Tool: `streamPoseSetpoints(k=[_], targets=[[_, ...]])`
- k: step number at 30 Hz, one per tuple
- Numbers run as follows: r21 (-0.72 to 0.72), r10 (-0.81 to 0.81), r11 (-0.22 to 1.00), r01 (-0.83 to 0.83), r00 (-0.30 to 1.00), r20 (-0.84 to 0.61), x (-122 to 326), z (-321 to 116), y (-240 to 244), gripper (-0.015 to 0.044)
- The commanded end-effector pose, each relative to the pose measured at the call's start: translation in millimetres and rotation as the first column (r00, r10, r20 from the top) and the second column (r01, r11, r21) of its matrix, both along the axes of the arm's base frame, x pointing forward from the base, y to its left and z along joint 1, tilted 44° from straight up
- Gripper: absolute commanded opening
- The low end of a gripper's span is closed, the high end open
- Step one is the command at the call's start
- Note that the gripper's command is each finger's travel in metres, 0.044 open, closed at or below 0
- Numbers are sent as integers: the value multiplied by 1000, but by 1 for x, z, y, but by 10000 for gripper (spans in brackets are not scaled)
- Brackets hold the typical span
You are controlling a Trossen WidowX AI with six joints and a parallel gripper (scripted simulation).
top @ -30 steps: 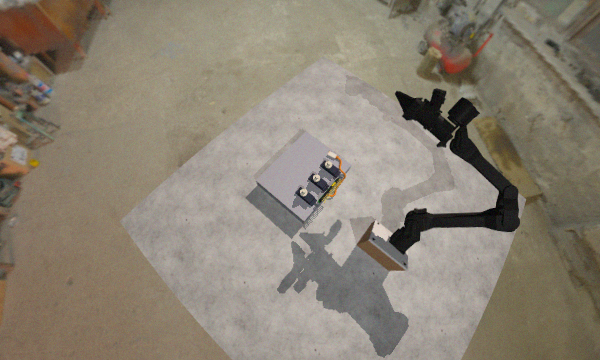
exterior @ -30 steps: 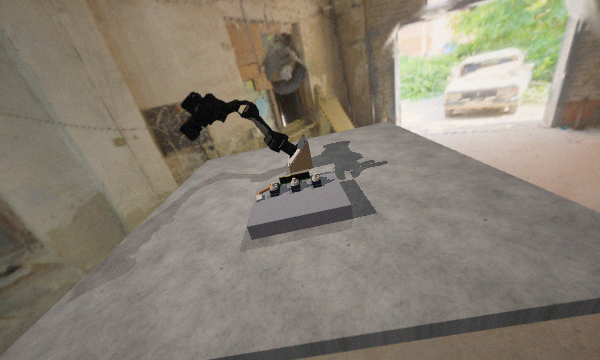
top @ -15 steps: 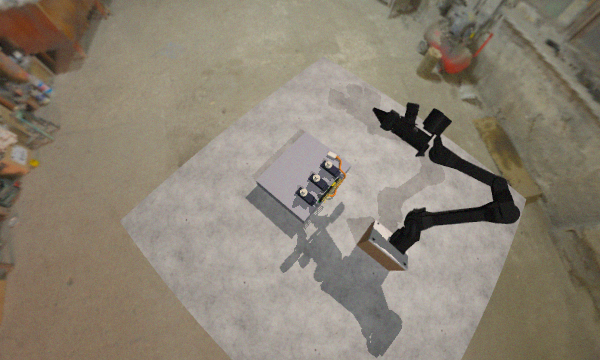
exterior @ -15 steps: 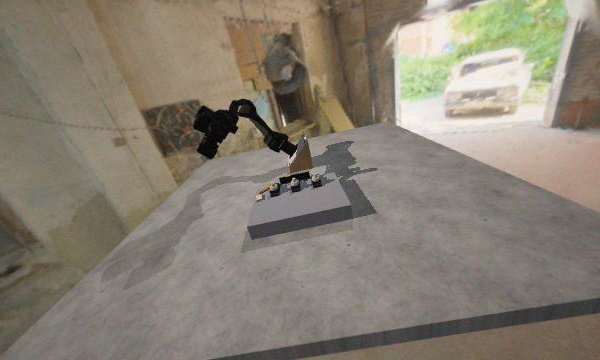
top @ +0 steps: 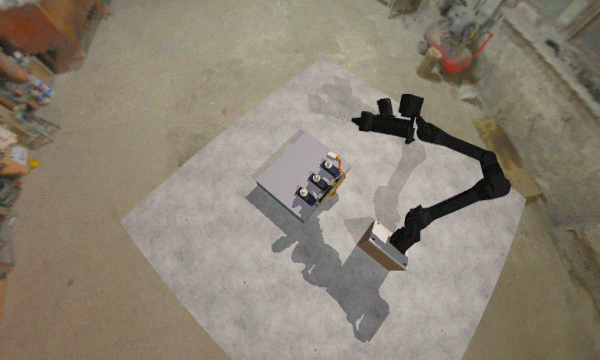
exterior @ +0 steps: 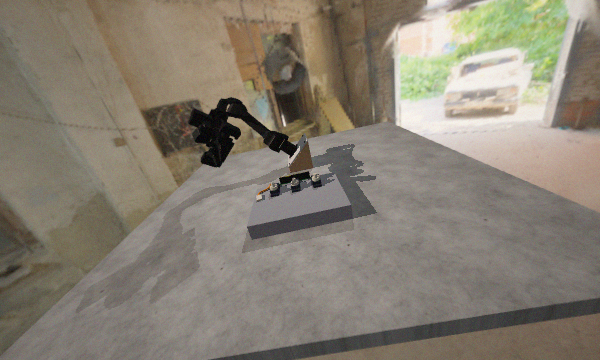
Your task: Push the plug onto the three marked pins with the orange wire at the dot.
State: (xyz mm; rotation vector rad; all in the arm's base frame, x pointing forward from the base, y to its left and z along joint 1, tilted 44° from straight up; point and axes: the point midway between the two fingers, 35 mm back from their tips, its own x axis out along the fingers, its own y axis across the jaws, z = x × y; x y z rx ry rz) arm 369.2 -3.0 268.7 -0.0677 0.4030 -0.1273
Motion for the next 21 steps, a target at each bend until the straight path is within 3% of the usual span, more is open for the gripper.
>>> streamPoseSetpoints(k=[1, 21], targets=[[-34, -35, 999, 31, 992, -122, 9, -18, -1, 115], [-341, -225, 940, 7, 763, -606, 25, -90, 1, 115]])
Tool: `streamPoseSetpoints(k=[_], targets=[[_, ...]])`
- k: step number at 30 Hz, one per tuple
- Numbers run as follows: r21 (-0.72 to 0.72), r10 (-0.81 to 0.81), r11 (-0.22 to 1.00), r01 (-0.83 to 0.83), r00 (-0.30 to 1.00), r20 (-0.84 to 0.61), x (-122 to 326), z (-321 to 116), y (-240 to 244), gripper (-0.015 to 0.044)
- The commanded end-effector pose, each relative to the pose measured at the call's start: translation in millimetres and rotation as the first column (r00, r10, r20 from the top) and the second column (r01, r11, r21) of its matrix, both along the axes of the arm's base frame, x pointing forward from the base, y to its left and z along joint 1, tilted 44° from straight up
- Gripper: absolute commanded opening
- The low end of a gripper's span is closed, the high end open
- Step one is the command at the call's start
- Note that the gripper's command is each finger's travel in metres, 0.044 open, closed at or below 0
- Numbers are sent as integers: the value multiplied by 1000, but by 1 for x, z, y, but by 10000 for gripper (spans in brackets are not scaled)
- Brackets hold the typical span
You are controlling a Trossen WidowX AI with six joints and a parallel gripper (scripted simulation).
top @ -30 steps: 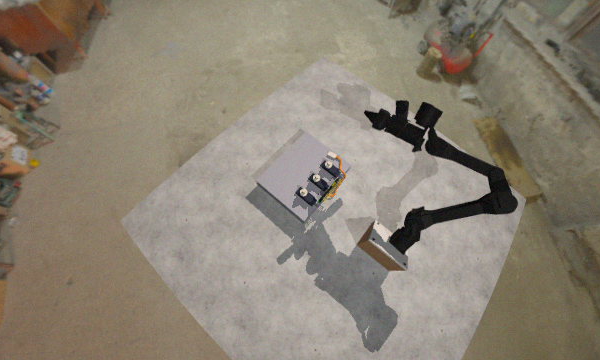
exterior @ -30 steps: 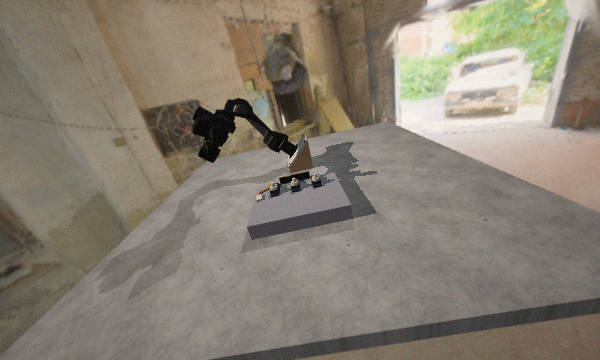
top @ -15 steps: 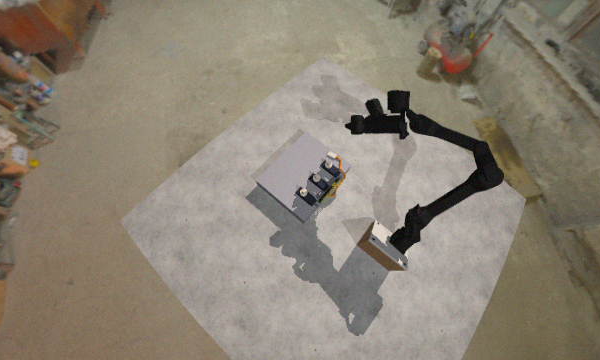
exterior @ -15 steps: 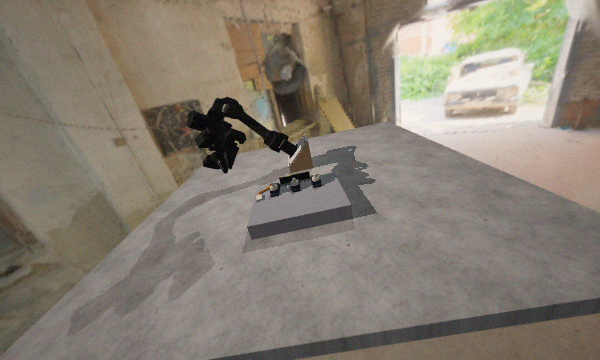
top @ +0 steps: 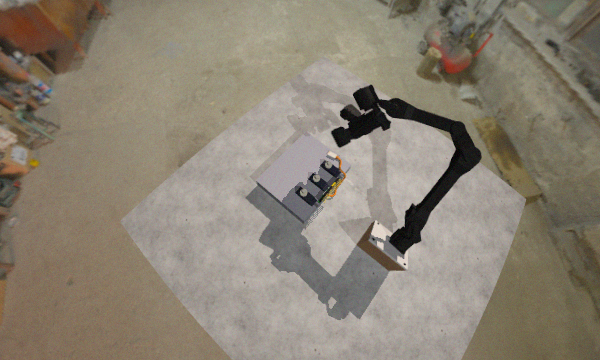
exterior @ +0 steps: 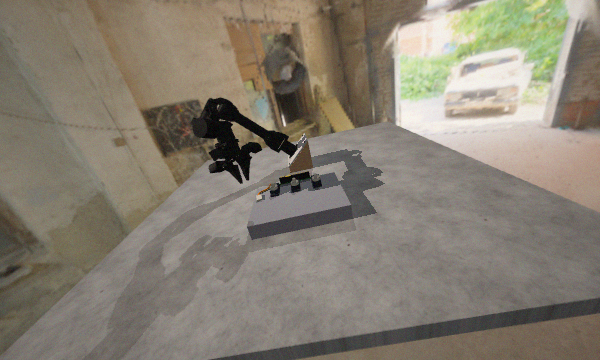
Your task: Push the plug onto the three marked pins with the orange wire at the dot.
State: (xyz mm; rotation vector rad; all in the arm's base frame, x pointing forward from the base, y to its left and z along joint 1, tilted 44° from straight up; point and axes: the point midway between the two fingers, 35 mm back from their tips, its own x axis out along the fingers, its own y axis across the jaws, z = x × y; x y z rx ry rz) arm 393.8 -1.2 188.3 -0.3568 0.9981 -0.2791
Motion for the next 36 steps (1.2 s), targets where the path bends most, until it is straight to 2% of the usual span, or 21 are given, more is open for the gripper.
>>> streamPoseSetpoints(k=[1, 16, 36], targets=[[-74, -10, 997, 2, 993, -114, 1, -13, 0, 115], [-345, -64, 931, -123, 873, -483, 0, -43, 3, 115], [-357, -68, 925, -132, 866, -496, 4, -64, -15, 115]])
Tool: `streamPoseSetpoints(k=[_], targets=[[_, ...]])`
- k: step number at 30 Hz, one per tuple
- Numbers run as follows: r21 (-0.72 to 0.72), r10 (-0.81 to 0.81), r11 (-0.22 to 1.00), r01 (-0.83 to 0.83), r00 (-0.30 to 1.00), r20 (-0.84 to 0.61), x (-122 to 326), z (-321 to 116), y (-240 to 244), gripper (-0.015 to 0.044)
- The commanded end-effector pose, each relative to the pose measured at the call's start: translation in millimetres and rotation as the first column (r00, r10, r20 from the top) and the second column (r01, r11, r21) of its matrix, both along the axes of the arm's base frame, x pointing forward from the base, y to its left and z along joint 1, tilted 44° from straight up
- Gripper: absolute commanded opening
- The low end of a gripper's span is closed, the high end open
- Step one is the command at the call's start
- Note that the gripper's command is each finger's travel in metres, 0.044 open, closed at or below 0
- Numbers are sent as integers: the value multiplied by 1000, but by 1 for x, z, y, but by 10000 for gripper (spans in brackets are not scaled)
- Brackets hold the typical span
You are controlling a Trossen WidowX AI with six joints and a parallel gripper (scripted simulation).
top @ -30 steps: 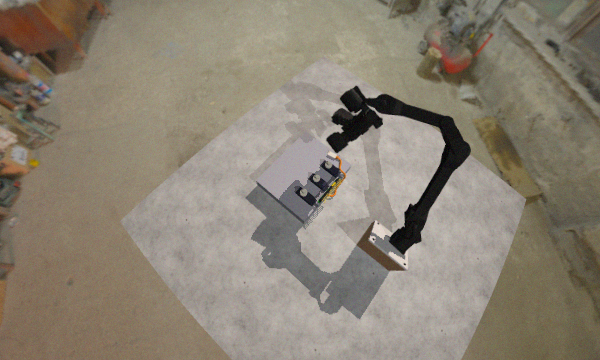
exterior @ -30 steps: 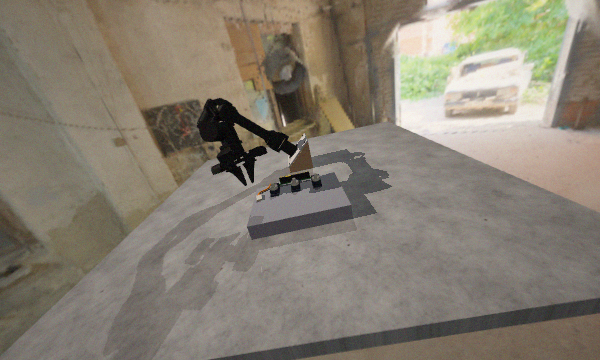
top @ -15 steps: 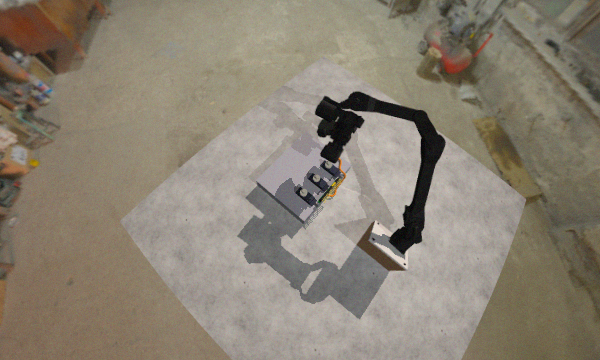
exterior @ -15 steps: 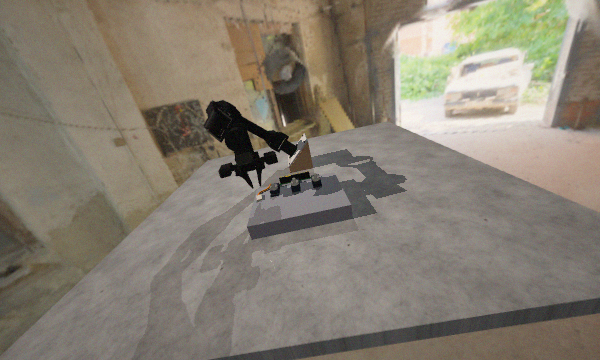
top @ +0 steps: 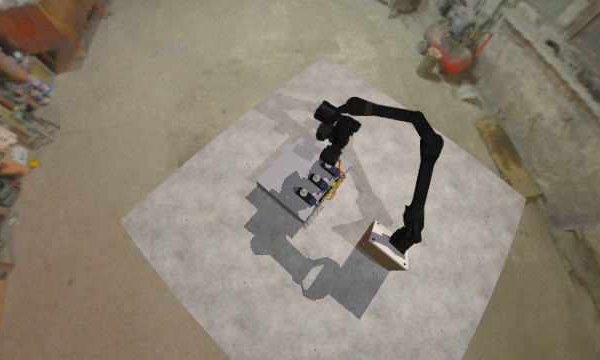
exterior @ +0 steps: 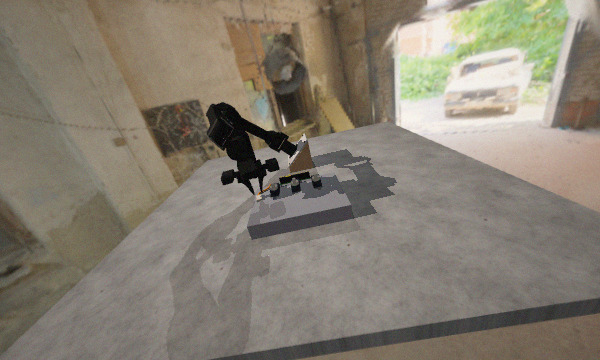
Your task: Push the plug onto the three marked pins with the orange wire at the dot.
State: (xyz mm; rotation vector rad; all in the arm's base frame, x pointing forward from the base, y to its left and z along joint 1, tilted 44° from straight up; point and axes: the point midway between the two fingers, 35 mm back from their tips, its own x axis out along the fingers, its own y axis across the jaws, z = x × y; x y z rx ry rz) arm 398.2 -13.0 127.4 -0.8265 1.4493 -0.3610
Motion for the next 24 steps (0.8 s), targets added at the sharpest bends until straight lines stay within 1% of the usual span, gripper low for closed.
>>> streamPoseSetpoints(k=[1, 10, 13, 18, 24], targets=[[-5, 2, 1000, -2, 1000, -7, 0, -4, -4, 115], [-5, 2, 1000, -2, 1000, -7, 1, -12, -12, 115], [-5, 2, 1000, -2, 1000, -7, 1, -12, -12, 36], [-5, 2, 1000, -2, 1000, -7, 1, -12, -12, 3], [-4, 3, 1000, -3, 1000, -7, 1, -4, -4, 0]])
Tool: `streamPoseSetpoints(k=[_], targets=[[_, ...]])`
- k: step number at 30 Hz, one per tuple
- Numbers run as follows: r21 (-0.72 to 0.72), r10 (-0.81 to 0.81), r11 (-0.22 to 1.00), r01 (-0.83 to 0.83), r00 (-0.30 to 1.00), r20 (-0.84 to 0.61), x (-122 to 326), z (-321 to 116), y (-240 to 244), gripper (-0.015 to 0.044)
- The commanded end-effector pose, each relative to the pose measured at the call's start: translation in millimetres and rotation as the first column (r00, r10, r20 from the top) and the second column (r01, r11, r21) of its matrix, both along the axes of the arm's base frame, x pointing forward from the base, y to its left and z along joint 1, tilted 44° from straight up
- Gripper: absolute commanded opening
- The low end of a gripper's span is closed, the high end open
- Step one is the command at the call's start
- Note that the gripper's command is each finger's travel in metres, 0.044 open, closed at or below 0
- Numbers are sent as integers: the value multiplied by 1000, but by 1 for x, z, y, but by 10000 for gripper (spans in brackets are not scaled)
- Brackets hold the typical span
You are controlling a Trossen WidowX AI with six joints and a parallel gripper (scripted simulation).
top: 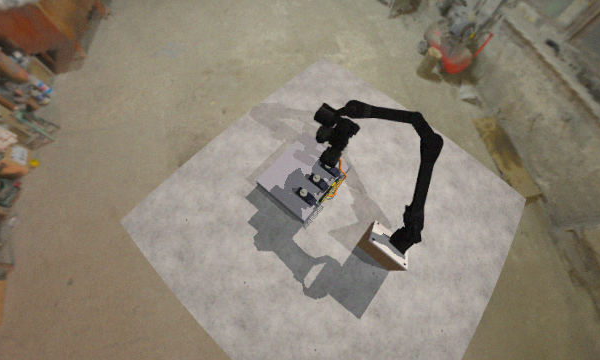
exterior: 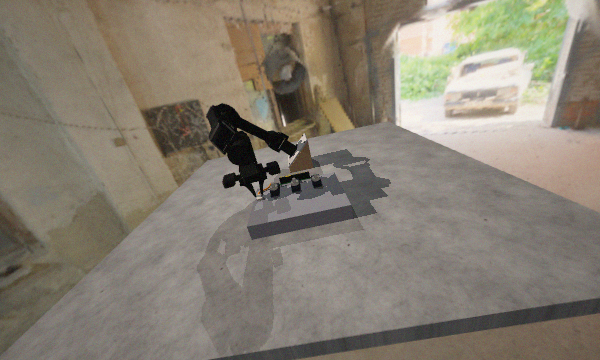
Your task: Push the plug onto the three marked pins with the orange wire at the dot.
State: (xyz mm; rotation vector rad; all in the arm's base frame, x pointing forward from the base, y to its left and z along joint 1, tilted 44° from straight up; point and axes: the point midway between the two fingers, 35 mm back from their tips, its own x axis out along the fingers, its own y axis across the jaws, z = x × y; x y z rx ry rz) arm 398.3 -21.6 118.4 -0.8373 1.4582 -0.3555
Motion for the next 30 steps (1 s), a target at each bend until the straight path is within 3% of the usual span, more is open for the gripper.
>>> streamPoseSetpoints(k=[1, 11, 30], targets=[[1, -3, 1000, 3, 1000, 5, 0, 8, 8, 0], [1, -3, 1000, 3, 1000, 5, -6, 39, 36, 0], [27, -43, 999, 42, 998, 39, -61, 8, 73, 0]])
